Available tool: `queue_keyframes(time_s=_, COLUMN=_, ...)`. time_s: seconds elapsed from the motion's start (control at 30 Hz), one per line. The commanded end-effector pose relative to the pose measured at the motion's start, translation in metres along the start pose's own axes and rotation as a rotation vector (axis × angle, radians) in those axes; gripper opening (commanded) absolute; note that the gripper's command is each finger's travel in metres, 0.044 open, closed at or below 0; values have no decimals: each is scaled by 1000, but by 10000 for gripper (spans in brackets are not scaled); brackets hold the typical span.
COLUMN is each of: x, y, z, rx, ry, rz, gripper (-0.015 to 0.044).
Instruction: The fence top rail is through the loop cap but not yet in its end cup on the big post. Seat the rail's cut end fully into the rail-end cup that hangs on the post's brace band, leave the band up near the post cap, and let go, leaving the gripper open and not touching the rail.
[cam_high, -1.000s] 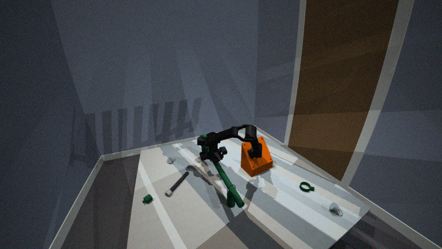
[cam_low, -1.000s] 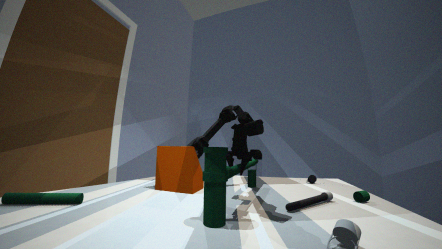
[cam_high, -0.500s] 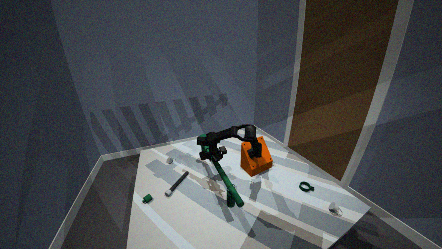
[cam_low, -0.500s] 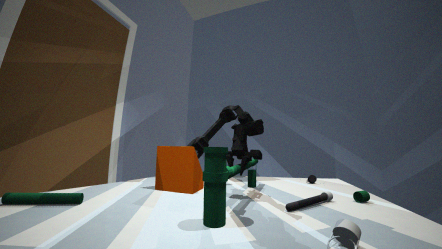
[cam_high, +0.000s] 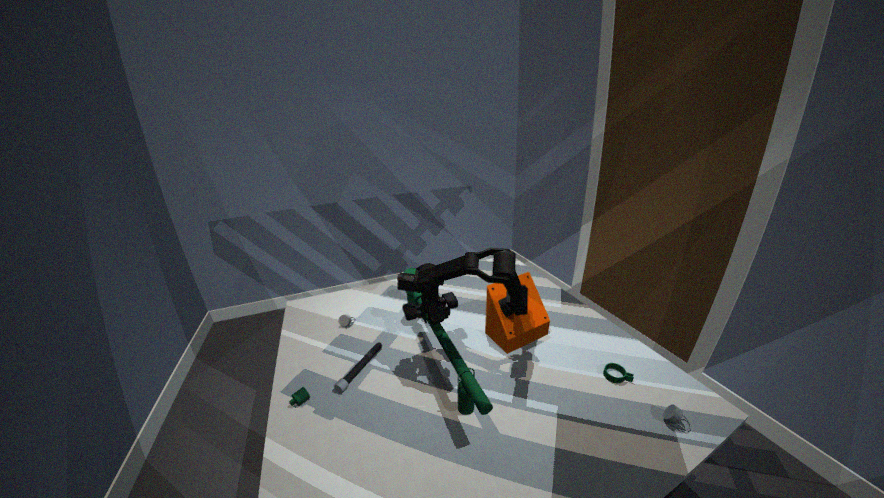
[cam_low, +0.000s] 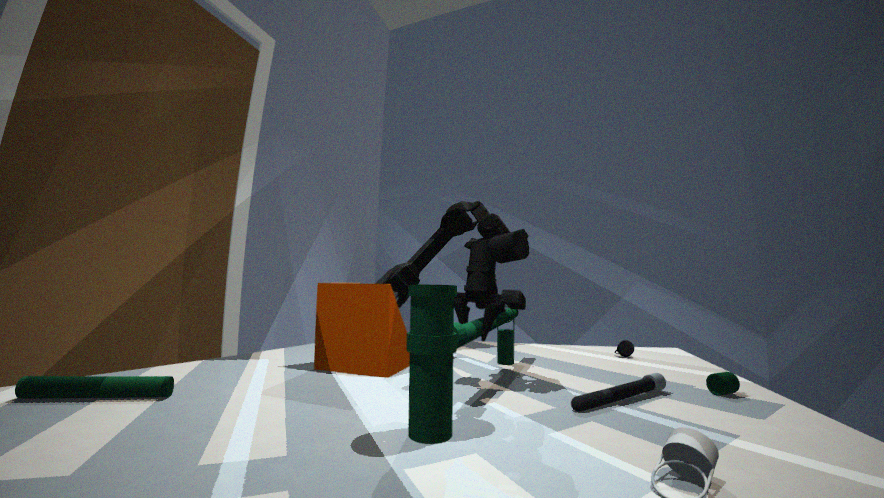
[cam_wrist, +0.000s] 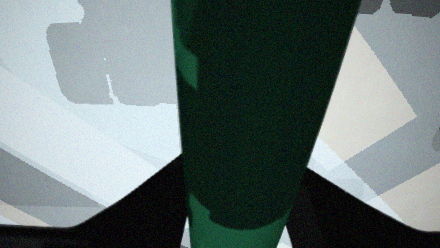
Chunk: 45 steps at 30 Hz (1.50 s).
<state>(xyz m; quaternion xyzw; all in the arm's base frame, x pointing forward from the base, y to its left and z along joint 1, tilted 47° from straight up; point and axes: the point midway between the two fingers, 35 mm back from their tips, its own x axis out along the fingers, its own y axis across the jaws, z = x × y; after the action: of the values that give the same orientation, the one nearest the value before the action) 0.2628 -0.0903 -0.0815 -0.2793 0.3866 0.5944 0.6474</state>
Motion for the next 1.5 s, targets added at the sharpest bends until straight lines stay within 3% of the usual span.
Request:
queue_keyframes(time_s=0.0, x=0, y=0, z=0, rx=0, ry=1, rz=-1, gripper=0)
queue_keyframes(time_s=1.47, x=-6, y=-7, z=-24, rx=0, ry=3, rz=-2, gripper=0)
